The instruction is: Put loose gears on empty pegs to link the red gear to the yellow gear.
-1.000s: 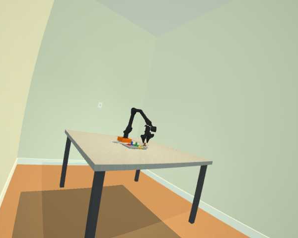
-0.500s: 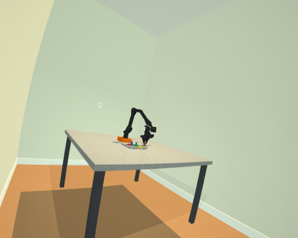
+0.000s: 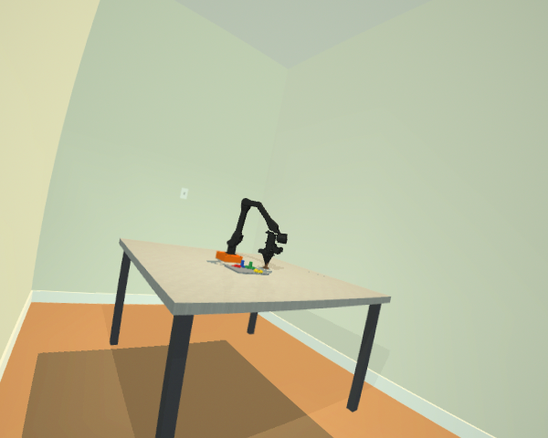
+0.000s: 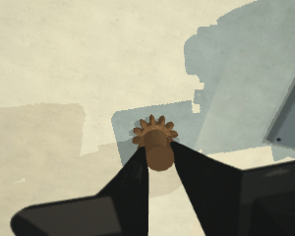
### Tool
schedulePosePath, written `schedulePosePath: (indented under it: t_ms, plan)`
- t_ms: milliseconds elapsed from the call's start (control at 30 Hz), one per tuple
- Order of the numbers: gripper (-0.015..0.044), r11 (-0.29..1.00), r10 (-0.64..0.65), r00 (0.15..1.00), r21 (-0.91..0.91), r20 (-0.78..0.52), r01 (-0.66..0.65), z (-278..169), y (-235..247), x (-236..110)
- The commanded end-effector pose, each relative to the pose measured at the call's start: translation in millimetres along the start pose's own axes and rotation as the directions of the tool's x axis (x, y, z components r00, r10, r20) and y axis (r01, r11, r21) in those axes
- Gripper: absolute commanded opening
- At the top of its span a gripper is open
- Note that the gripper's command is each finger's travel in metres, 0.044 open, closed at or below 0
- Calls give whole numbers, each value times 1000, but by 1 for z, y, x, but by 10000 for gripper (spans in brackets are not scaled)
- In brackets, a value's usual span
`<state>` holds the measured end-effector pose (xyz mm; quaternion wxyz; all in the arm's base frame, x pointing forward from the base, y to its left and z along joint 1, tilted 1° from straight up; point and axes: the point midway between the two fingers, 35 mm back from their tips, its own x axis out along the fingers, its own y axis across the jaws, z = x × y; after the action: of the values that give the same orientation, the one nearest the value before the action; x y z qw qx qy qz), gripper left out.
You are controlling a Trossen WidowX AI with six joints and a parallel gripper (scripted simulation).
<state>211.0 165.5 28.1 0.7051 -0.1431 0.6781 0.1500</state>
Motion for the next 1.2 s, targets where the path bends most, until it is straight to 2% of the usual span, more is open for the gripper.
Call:
schedulePosePath:
  t_ms: [0,1167]
  plan:
    - [0,1000,-2,1000,1,-1,2,0,0,-2]
    - [0,1000,-2,1000,1,1,2,11,5,-81]
